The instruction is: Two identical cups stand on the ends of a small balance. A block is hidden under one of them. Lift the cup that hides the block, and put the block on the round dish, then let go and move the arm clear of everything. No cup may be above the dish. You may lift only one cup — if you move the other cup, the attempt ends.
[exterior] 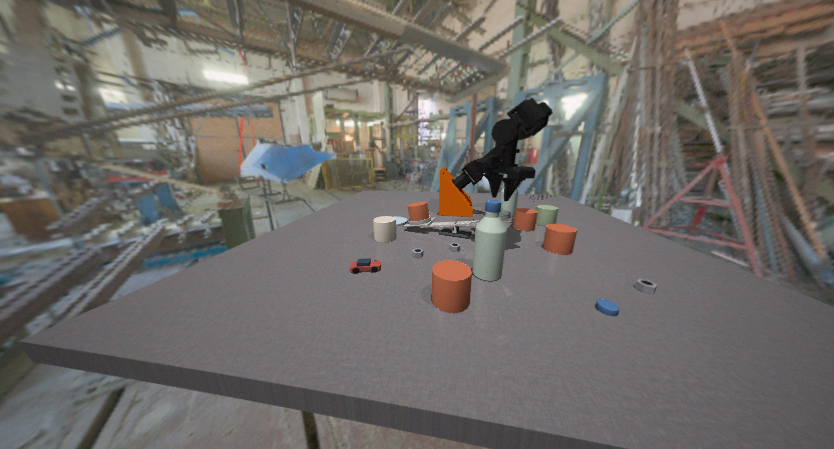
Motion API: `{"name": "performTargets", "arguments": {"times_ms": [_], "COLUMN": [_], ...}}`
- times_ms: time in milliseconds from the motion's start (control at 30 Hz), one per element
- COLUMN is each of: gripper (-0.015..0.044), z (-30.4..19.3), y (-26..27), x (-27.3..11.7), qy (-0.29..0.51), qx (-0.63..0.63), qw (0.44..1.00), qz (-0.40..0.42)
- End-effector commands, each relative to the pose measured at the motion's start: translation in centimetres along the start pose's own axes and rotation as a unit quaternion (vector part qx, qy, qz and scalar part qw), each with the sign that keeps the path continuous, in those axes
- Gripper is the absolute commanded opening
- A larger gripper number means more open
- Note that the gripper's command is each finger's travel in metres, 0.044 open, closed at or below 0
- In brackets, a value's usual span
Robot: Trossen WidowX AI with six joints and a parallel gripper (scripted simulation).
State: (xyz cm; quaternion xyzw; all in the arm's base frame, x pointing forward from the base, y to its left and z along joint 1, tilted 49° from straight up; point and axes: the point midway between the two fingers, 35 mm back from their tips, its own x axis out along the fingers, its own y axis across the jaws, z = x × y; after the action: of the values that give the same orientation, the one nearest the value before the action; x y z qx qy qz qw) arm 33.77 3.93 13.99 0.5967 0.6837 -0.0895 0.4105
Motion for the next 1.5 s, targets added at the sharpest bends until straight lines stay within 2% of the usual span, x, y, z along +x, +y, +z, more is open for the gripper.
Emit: {"name": "performTargets", "arguments": {"times_ms": [0, 233, 1300, 1433, 1467], "gripper": [0.026, 0.026, 0.026, 0.0155, 0.0148], "z": [0.7, 1.0, 1.0, 1.0, 1.0], "y": [0.1, 0.1, 0.1, 0.1, 0.1], "x": [-0.3, -0.3, 4.8, 4.8, 4.8], "qy": [0.004, 0.005, 0.006, 0.006, 0.006], "qx": [0.059, 0.085, 0.085, 0.085, 0.085], "qw": [0.998, 0.996, 0.996, 0.996, 0.996], "qz": [0.002, 0.001, 0.002, 0.002, 0.002]}}
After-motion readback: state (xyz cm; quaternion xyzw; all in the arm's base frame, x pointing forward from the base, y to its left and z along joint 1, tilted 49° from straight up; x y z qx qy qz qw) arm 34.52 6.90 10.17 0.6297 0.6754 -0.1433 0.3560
